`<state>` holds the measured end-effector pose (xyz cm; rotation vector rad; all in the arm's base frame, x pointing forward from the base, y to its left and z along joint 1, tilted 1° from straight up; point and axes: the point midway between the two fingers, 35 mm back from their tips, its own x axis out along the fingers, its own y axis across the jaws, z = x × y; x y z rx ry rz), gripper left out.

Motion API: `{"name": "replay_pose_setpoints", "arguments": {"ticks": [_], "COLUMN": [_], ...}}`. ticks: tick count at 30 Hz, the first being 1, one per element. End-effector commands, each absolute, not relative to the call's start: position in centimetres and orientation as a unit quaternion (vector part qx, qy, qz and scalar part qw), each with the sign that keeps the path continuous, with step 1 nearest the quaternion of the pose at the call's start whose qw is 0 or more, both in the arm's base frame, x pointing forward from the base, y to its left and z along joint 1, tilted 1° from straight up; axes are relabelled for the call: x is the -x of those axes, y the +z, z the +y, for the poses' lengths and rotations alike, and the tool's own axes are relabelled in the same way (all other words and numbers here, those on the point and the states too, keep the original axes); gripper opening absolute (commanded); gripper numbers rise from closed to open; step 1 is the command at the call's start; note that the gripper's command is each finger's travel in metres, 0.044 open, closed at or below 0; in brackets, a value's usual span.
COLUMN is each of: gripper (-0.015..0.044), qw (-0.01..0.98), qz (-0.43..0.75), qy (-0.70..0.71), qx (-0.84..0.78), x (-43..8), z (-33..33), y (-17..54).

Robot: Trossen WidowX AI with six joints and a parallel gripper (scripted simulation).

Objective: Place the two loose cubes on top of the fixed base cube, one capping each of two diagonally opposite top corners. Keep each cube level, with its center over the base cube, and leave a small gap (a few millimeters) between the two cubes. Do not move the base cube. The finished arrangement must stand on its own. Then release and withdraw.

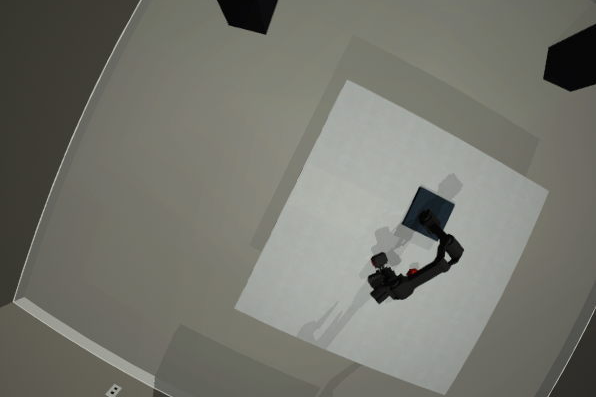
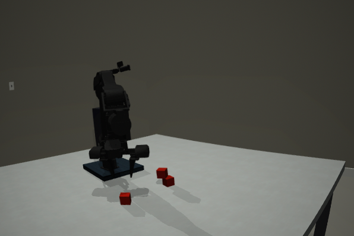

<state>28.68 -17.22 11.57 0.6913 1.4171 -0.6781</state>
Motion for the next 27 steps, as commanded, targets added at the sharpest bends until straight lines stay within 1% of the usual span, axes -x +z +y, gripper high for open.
{"name": "replay_pose_setpoints", "arguments": {"ticks": [1, 27], "gripper": [0.0265, 0.0265], "qw": [0.647, 0.647], "qz": [0.629, 0.629], "qy": [-0.302, -0.302], "qx": [-0.306, -0.306], "x": [-28.5, -28.6], "z": [-17.2, -17.2], "y": [8.4, 4.9]}}
